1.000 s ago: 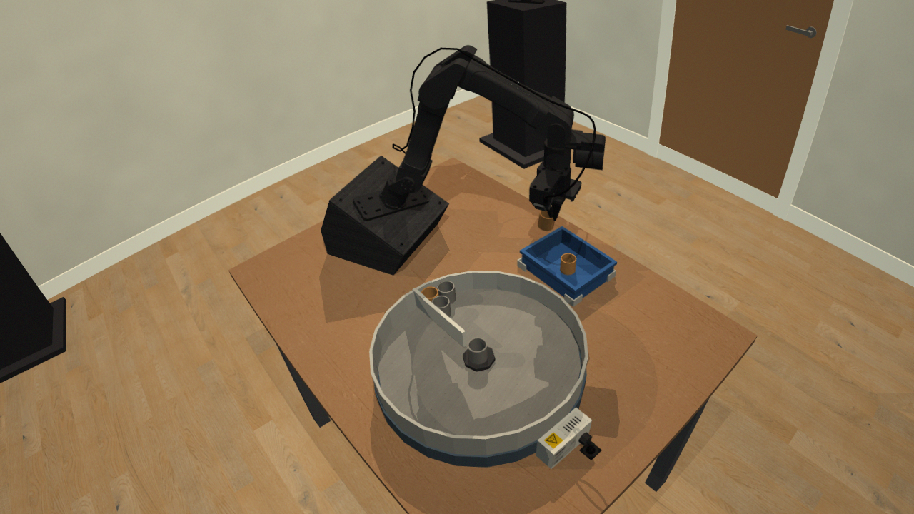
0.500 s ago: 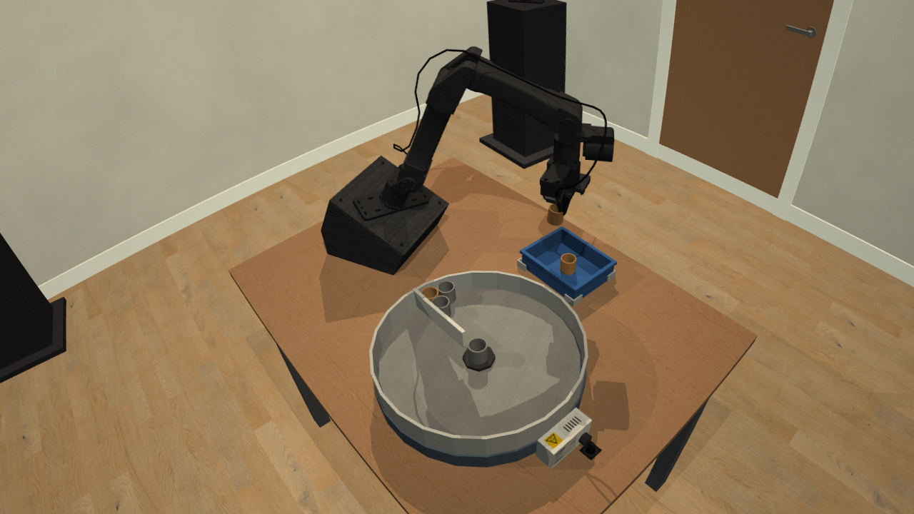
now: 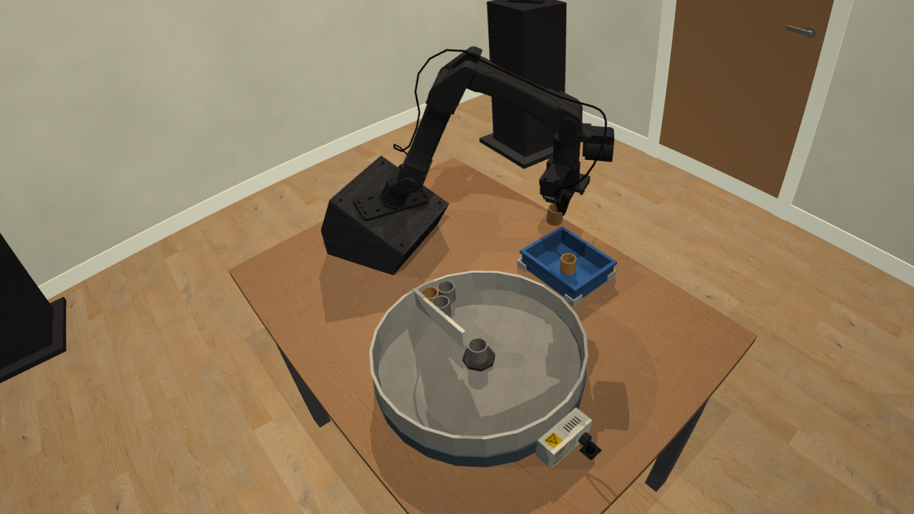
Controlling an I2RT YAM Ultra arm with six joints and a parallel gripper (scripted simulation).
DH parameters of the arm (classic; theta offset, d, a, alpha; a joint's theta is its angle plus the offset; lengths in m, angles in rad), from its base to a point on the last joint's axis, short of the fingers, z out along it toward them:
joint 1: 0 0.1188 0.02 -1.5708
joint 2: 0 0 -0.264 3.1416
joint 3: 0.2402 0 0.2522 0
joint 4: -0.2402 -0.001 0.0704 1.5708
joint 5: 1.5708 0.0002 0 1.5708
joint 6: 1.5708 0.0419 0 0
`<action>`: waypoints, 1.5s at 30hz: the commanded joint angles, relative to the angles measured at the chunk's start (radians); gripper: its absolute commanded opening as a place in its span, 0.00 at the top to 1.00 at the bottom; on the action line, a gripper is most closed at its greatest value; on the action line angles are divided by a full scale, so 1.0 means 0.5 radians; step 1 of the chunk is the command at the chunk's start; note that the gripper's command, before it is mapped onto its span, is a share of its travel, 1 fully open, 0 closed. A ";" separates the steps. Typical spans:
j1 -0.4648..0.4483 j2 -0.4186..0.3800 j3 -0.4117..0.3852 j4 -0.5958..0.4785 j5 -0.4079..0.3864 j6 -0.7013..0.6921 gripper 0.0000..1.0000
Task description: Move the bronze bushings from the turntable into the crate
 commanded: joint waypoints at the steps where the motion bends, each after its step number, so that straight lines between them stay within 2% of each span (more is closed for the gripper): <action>1: 0.012 -0.031 0.083 -0.036 0.036 0.018 1.00; 26: 0.007 -0.014 0.077 -0.023 0.036 0.014 1.00; 28: -0.007 0.017 0.058 0.049 0.035 0.005 1.00; 29: -0.019 0.027 -0.043 0.069 0.034 -0.004 1.00; 34: -0.044 0.086 -0.169 0.248 0.022 -0.033 1.00; 36: -0.044 0.086 -0.169 0.248 0.022 -0.033 1.00; 37: -0.019 0.037 -0.189 0.294 0.013 -0.037 1.00; 39: -0.056 0.131 -0.242 0.376 -0.002 -0.046 1.00; 43: -0.058 0.186 -0.302 0.487 -0.020 -0.057 1.00; 45: -0.051 0.125 -0.274 0.508 -0.022 -0.059 1.00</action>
